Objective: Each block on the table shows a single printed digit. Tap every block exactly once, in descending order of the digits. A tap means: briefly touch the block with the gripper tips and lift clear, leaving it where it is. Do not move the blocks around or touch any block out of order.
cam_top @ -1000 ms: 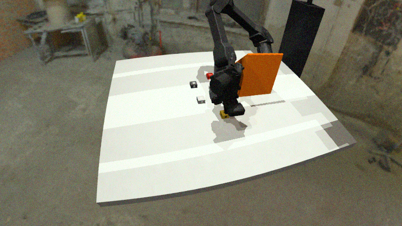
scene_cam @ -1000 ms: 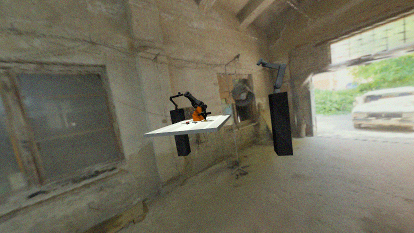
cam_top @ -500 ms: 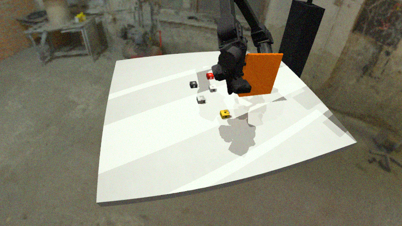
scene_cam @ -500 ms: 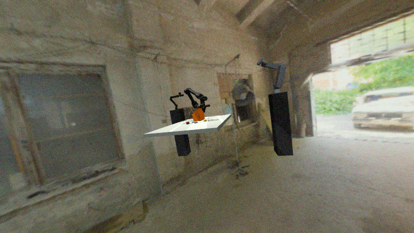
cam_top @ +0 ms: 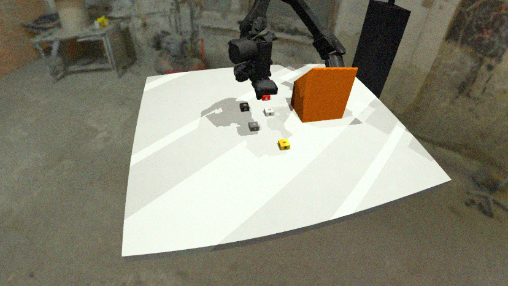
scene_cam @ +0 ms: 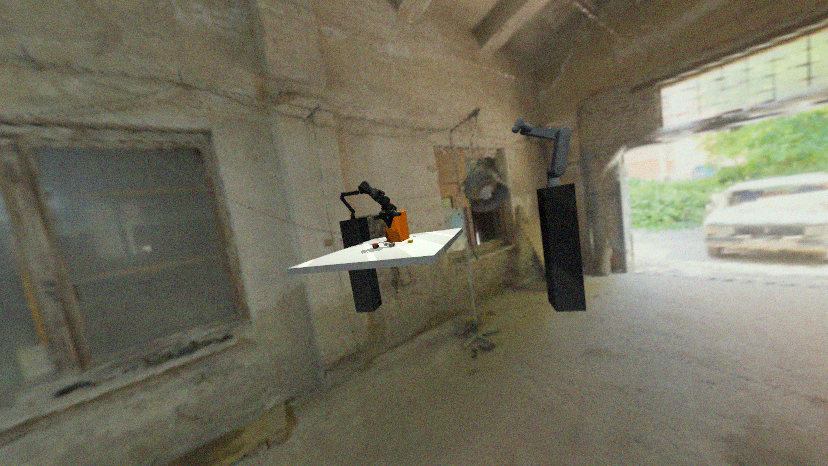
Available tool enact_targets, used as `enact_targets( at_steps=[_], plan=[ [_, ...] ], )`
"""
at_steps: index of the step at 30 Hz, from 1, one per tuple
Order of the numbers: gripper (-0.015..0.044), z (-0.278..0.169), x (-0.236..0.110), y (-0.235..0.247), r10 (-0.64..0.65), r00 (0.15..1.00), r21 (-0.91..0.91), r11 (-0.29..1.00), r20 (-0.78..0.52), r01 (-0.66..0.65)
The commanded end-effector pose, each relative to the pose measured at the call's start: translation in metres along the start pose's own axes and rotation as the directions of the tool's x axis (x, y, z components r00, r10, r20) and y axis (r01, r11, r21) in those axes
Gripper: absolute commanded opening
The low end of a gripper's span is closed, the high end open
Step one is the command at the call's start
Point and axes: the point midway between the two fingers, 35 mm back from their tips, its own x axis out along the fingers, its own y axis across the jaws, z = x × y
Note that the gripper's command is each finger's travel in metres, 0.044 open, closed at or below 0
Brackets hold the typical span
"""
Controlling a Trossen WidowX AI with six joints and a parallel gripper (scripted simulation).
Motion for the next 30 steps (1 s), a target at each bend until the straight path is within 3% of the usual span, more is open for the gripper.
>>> enact_targets(
  at_steps=[1, 9, 30],
  plan=[
    [0.0020, 0.000, 0.001, -0.001, -0.006, 1.000, -0.021, 1.000, 0.003, 0.006],
    [0.0020, 0.000, 0.079, -0.002, -0.009, 1.000, -0.022, 1.000, 0.004, 0.009],
    [0.0020, 0.000, 0.106, -0.003, -0.010, 1.000, -0.022, 1.000, 0.004, 0.010]
  ],
)
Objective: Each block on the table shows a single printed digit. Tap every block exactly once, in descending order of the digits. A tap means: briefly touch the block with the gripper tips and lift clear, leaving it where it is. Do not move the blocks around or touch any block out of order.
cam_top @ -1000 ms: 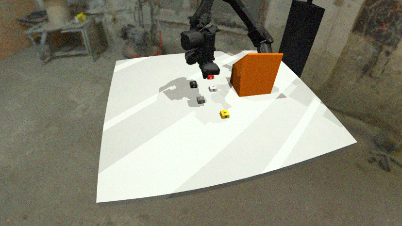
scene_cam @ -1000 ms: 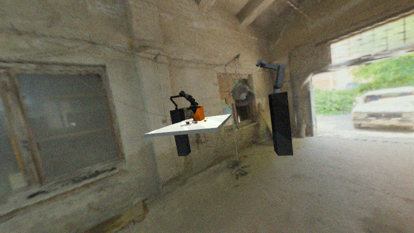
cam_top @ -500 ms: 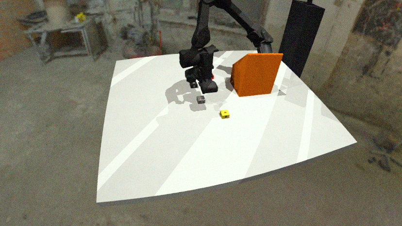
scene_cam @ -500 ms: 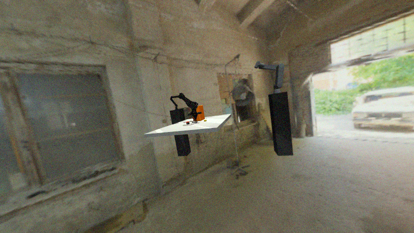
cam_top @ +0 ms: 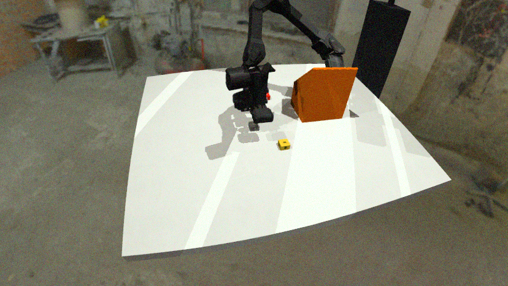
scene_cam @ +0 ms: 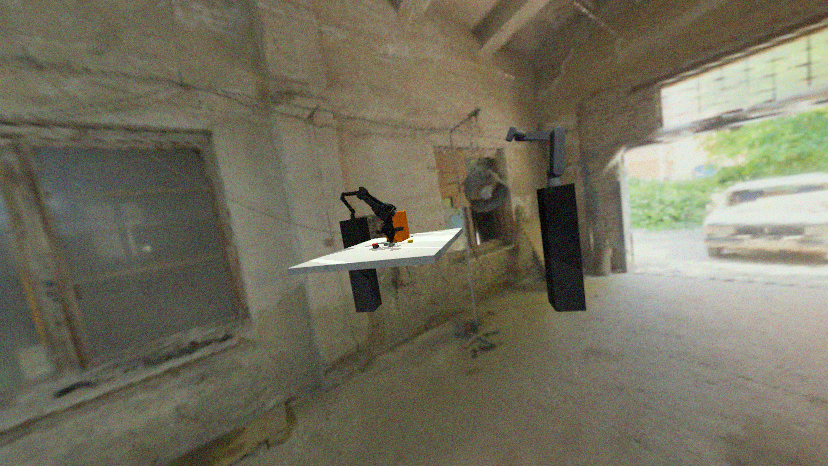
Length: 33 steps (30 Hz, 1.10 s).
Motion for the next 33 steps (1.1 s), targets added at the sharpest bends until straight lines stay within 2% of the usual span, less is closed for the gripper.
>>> enact_targets(
  at_steps=[1, 8, 12, 17, 21, 23, 28, 33],
  plan=[
    [0.0020, -0.004, 0.008, 0.000, -0.006, 1.000, -0.011, 1.000, -0.009, 0.006],
    [0.0020, -0.005, 0.010, 0.000, -0.006, 1.000, -0.011, 1.000, -0.009, 0.006],
    [0.0020, -0.004, -0.018, 0.000, -0.005, 1.000, -0.010, 1.000, -0.008, 0.005],
    [0.0020, -0.004, -0.023, 0.000, -0.004, 1.000, -0.010, 1.000, -0.008, 0.004],
    [0.0020, -0.002, -0.087, 0.002, 0.000, 1.000, -0.010, 1.000, -0.008, 0.000],
    [0.0020, -0.003, -0.101, 0.001, -0.002, 1.000, -0.010, 1.000, -0.008, 0.001],
    [0.0020, -0.007, -0.102, -0.006, -0.002, 1.000, -0.010, 1.000, -0.008, 0.001],
    [0.0020, -0.043, -0.103, -0.051, -0.003, 1.000, -0.012, 1.000, -0.010, 0.003]
  ],
)
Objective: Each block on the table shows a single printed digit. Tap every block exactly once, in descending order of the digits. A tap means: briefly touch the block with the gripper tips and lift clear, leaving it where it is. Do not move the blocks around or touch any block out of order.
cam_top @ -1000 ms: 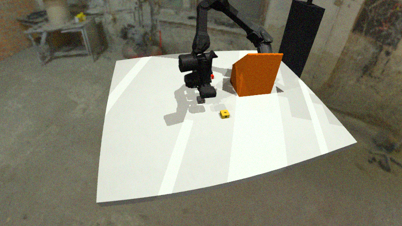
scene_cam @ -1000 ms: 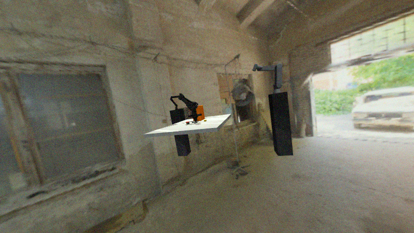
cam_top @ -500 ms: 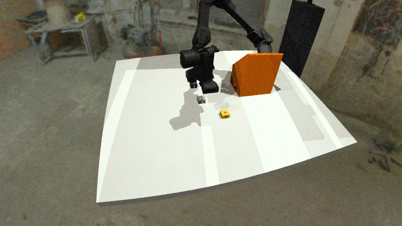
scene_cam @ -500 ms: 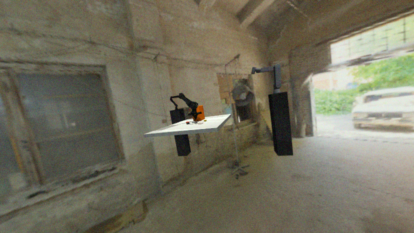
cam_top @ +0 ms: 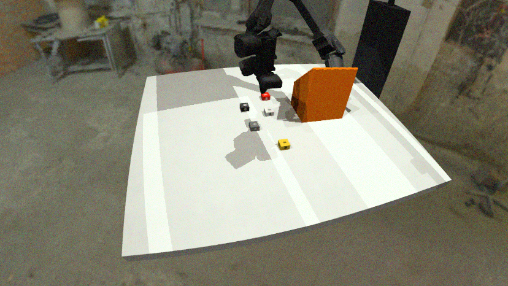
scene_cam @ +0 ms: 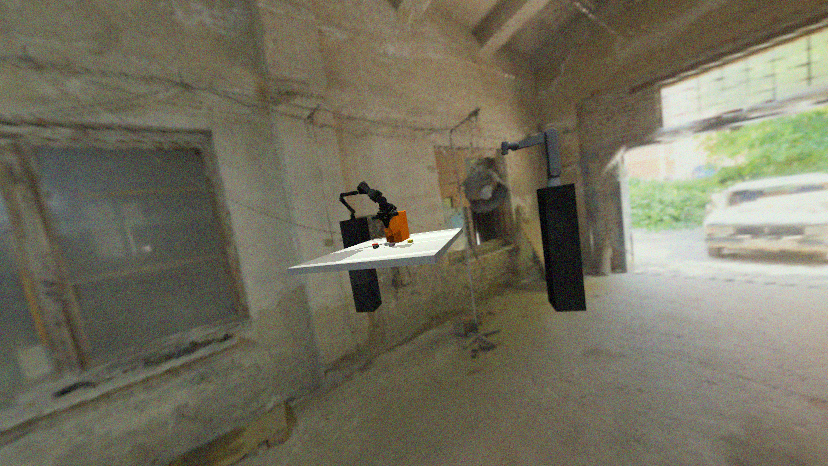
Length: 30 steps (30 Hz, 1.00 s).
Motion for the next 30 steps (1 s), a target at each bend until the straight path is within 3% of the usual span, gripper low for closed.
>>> enact_targets(
  at_steps=[1, 8, 15, 30],
  plan=[
    [0.0020, -0.029, 0.002, -0.031, -0.006, 1.000, 0.001, 1.000, -0.005, 0.006],
    [0.0020, -0.042, 0.005, -0.041, -0.006, 1.000, 0.000, 1.000, -0.005, 0.006],
    [0.0020, -0.043, 0.082, -0.043, -0.009, 1.000, 0.000, 1.000, -0.006, 0.009],
    [0.0020, -0.043, 0.099, -0.043, -0.010, 1.000, -0.001, 1.000, -0.006, 0.010]
  ],
)
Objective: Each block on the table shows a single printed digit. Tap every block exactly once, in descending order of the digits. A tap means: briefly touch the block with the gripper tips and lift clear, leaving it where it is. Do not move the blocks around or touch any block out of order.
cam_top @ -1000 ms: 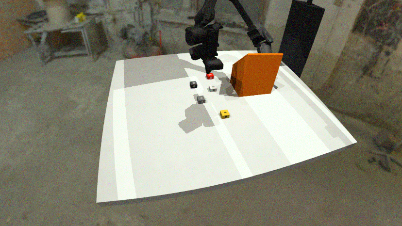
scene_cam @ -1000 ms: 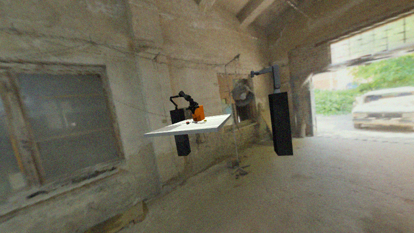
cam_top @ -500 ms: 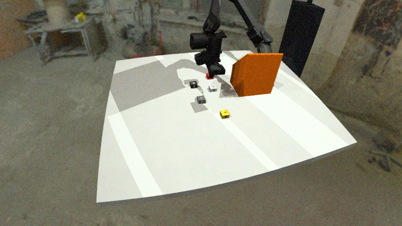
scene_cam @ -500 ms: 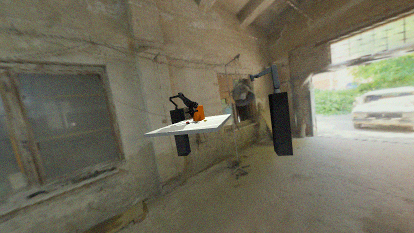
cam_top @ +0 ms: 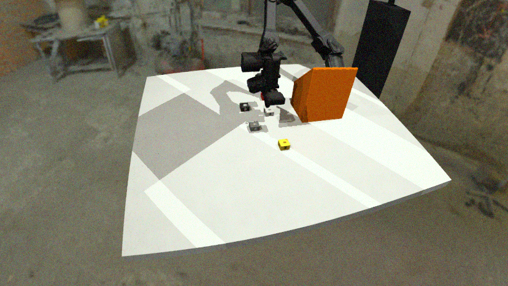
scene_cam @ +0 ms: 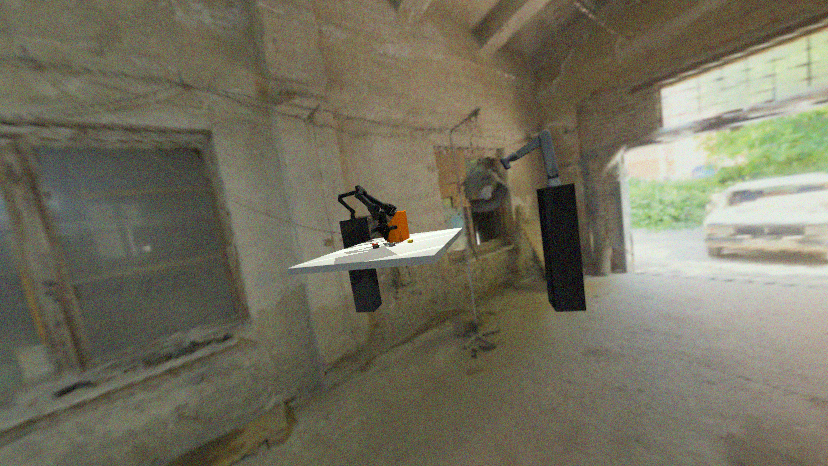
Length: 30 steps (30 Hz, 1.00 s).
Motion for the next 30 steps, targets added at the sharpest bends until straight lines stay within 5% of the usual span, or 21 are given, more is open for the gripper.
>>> enact_targets(
  at_steps=[1, 15, 24, 30],
  plan=[
    [0.0020, -0.005, 0.008, 0.000, -0.004, 1.000, -0.011, 1.000, -0.010, 0.004],
    [0.0020, -0.005, 0.021, 0.000, -0.006, 1.000, -0.012, 1.000, -0.011, 0.006],
    [0.0020, -0.003, -0.017, 0.001, -0.002, 1.000, -0.011, 1.000, -0.010, 0.002],
    [0.0020, -0.003, -0.088, 0.001, -0.001, 1.000, -0.011, 1.000, -0.010, 0.001]
  ],
)
